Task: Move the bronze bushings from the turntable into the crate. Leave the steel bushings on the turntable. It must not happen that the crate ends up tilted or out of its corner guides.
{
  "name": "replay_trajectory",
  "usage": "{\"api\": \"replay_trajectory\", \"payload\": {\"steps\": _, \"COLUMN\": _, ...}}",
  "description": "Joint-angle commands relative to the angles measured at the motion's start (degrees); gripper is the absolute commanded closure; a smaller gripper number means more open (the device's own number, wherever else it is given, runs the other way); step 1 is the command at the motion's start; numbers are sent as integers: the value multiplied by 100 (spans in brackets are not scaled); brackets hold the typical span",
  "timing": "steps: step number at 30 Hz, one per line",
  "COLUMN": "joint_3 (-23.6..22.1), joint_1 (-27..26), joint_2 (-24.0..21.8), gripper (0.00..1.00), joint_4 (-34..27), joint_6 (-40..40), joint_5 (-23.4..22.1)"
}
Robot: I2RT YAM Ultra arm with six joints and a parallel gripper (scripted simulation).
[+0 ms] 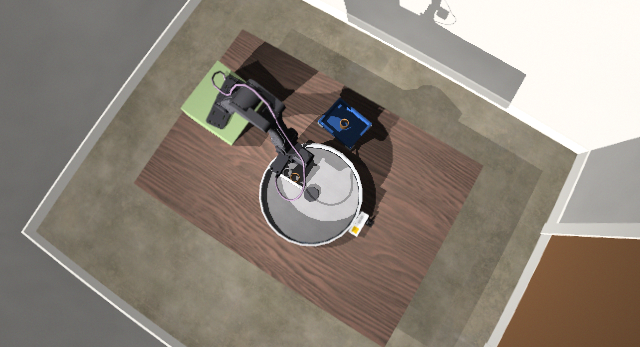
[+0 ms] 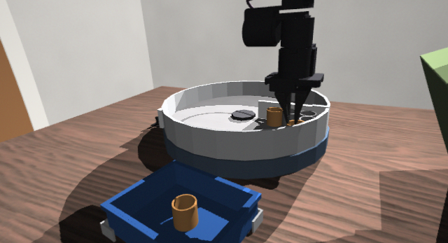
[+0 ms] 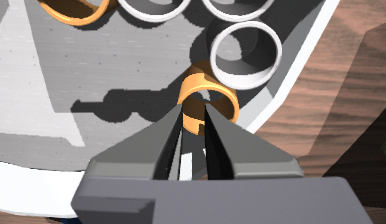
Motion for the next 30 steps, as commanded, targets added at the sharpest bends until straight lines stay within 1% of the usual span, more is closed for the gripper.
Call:
{"api": "replay_trajectory", "payload": {"steps": 1, "joint_3": 202, "joint_1": 8, "joint_2": 164, "gripper": 85, "joint_4": 163, "joint_6": 31, "joint_5": 62}}
{"api": "replay_trajectory", "payload": {"steps": 6, "joint_3": 273, "joint_1": 7, "joint_2": 356, "gripper": 85, "joint_4": 285, "joint_6": 30, "joint_5": 45}}
{"api": "replay_trajectory", "payload": {"steps": 8, "joint_3": 294, "joint_1": 7, "joint_2": 416, "gripper": 85, "joint_4": 175, "joint_6": 28, "joint_5": 45}}
{"api": "replay_trajectory", "payload": {"steps": 9, "joint_3": 198, "joint_1": 7, "joint_2": 425, "gripper": 85, "joint_4": 173, "joint_6": 28, "joint_5": 46}}
{"api": "replay_trajectory", "payload": {"steps": 10, "joint_3": 211, "joint_1": 7, "joint_2": 437, "gripper": 85, "joint_4": 181, "joint_6": 28, "joint_5": 46}}
{"api": "replay_trajectory", "payload": {"steps": 30, "joint_3": 227, "joint_1": 7, "joint_2": 421, "gripper": 85, "joint_4": 193, "joint_6": 28, "joint_5": 46}}
